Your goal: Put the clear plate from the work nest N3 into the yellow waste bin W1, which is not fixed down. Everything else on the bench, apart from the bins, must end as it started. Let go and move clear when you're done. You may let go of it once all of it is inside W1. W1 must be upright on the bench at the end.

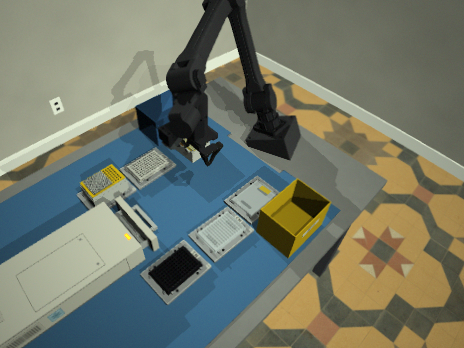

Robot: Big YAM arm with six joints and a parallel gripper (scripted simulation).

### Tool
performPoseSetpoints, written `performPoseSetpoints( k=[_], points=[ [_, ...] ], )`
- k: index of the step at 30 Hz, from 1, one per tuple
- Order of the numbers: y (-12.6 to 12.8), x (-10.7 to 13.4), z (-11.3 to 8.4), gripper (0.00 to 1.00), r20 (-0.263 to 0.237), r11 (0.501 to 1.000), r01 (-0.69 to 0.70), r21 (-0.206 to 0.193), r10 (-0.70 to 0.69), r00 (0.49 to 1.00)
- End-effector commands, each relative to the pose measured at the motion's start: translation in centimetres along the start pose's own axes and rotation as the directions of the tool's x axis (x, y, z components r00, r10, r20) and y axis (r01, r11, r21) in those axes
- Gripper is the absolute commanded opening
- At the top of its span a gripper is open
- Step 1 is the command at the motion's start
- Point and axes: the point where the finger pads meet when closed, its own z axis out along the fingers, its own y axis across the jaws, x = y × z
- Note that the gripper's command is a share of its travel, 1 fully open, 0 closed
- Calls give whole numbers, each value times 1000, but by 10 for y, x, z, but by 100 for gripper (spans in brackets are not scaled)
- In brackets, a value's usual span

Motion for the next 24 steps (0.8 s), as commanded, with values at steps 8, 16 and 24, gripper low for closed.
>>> performPoseSetpoints(
  k=[8,16,24],
  points=[
    [49,-25,0,100,51,999,-19,-34,20,999],
    [70,-29,12,100,50,999,-18,-35,20,999],
    [99,-35,29,100,49,999,-17,-36,19,999]
  ],
)
